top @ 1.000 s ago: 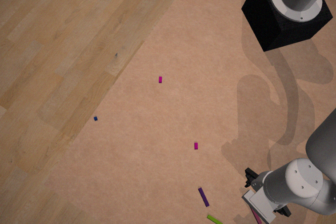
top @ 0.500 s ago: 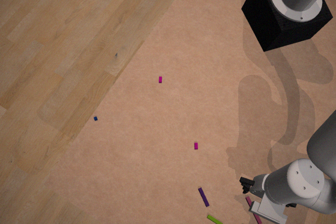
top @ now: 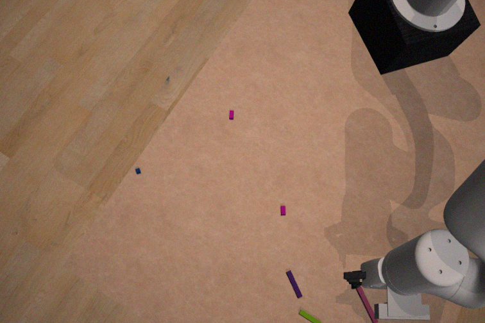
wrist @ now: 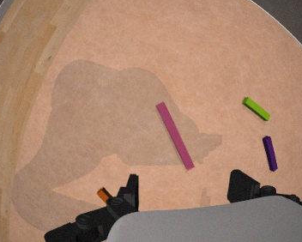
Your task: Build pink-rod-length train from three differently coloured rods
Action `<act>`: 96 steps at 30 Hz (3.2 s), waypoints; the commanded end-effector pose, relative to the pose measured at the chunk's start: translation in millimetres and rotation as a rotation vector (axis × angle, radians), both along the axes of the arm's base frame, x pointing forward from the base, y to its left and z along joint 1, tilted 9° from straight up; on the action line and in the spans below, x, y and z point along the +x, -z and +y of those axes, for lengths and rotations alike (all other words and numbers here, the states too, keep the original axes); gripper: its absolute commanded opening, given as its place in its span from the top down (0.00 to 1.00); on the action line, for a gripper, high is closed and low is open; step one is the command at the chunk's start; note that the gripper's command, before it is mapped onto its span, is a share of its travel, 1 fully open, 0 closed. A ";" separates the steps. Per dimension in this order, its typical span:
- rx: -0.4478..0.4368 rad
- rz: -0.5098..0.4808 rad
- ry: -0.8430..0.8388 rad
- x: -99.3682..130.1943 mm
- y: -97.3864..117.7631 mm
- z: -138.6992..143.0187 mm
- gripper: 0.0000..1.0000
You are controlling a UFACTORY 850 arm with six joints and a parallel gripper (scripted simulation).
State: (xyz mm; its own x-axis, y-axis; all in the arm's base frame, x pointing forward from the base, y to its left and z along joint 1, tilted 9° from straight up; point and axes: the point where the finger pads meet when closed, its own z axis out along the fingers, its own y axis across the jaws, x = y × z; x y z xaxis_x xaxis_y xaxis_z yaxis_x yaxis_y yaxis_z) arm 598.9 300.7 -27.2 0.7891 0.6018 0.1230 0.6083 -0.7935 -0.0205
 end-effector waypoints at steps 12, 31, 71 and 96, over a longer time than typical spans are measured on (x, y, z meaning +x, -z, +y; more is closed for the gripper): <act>-0.002 -0.041 -0.461 1.2 -1.1 1.0 0.00; -0.043 -0.094 -0.930 1.4 -1.2 1.6 0.00; -0.058 -0.113 -1.102 1.5 -1.2 1.8 0.00; -0.058 -0.113 -1.102 1.5 -1.2 1.8 0.00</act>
